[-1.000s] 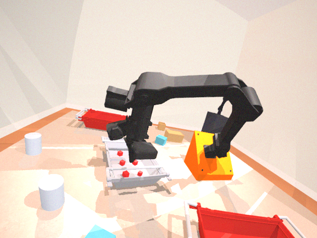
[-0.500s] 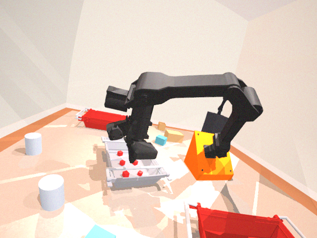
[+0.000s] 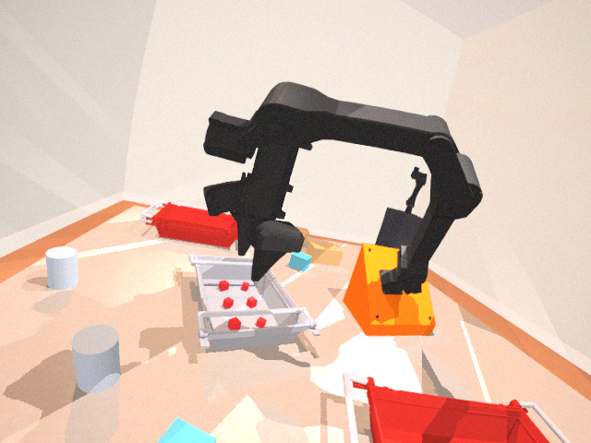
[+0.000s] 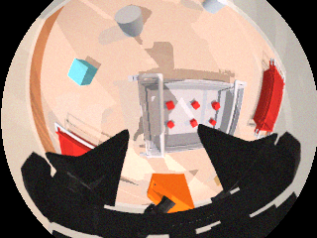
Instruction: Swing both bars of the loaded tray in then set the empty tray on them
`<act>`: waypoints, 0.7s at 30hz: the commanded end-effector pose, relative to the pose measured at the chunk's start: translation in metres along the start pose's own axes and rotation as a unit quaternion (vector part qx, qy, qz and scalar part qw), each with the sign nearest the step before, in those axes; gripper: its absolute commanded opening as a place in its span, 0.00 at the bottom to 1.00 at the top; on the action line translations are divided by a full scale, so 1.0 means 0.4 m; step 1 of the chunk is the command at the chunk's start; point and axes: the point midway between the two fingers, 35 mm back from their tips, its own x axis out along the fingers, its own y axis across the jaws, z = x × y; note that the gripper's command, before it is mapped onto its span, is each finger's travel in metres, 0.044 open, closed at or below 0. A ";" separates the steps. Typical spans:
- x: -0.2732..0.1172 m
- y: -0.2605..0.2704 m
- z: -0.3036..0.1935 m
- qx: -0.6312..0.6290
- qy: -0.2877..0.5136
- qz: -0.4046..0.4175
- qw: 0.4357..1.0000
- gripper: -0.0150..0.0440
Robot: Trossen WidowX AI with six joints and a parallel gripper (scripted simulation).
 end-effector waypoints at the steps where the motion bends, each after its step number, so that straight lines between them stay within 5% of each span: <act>1: 0.047 0.080 -0.018 -0.070 0.025 -0.002 0.997 1.00; 6: 0.098 0.281 -0.091 -0.302 0.055 -0.022 0.952 1.00; 14: 0.129 0.480 -0.270 -0.600 0.079 -0.043 0.795 1.00; 21: 0.134 0.614 -0.465 -0.825 0.051 -0.018 0.563 1.00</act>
